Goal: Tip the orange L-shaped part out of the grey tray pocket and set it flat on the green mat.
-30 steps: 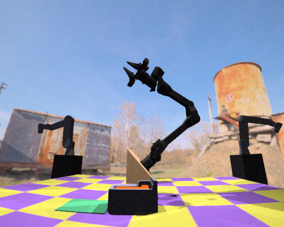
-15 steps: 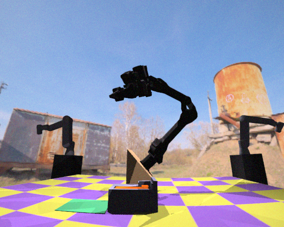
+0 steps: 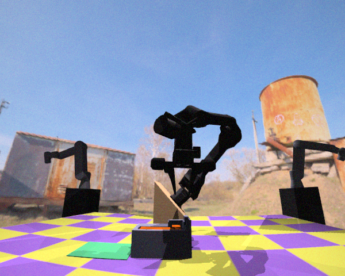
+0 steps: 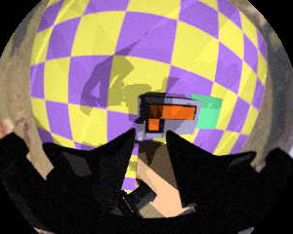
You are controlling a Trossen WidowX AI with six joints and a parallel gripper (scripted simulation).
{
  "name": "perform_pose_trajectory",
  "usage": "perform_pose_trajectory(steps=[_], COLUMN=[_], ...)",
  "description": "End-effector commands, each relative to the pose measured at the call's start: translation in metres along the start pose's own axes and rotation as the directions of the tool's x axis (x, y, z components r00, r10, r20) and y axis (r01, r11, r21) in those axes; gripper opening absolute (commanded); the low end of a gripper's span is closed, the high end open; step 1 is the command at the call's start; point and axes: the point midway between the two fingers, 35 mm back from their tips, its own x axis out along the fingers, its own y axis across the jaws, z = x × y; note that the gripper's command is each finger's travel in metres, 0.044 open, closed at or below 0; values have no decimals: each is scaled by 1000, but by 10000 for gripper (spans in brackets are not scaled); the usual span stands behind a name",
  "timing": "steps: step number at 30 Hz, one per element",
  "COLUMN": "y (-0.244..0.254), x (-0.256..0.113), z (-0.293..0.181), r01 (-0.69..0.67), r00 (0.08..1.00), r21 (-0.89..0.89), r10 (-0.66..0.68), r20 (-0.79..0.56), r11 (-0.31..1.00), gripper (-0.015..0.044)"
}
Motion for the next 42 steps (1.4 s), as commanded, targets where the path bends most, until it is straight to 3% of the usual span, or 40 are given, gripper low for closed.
perform_pose_trajectory(steps=[1, 6, 13, 42], y=[9, 9, 12, 14], x=[6, 14, 78, 111], z=[-6, -5, -8, -10], r01=[-41, -39, -43, -44], r00=[999, 999, 998, 998], r21=[-30, -29, -30, -31], r10=[40, 38, 42, 43], r20=[-37, -37, -36, -35], r11=[999, 999, 999, 999], gripper=[180, 180, 180, 180])
